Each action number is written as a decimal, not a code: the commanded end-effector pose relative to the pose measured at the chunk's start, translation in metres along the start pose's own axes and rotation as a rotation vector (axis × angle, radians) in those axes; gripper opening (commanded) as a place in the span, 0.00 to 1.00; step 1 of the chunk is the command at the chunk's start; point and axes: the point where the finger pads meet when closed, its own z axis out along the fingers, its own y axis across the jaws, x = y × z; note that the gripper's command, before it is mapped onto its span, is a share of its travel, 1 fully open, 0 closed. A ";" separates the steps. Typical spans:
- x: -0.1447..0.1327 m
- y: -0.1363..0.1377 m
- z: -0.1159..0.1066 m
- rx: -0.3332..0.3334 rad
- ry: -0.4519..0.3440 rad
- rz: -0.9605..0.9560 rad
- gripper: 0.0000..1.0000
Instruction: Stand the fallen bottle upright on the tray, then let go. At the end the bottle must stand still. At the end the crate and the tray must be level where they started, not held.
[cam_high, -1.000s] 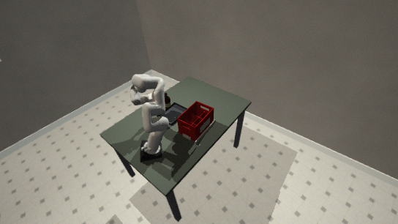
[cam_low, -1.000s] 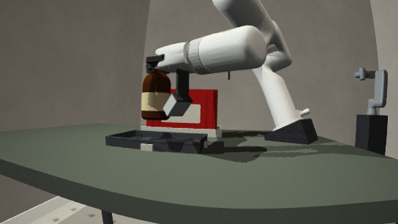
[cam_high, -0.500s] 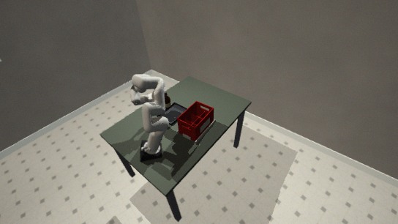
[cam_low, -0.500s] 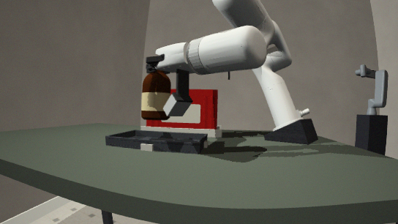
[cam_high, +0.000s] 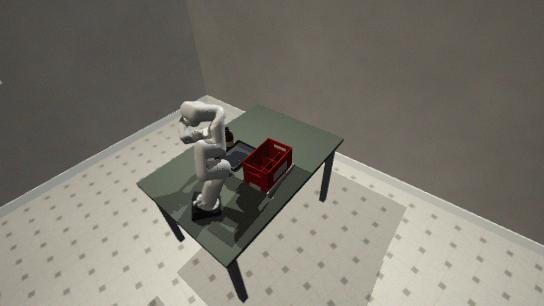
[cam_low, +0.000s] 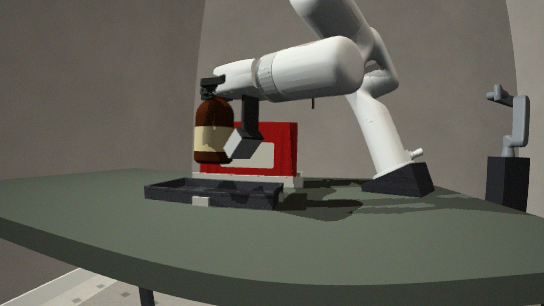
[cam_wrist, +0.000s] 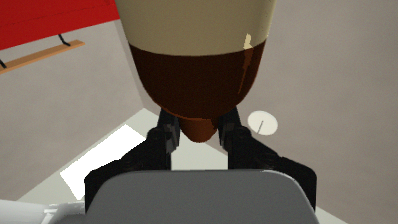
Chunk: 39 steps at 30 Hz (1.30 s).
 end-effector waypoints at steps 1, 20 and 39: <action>-0.001 0.000 0.001 0.001 0.001 0.004 0.00; -0.001 -0.008 0.006 0.001 0.001 0.004 0.00; -0.001 -0.009 0.007 0.001 0.001 0.004 0.00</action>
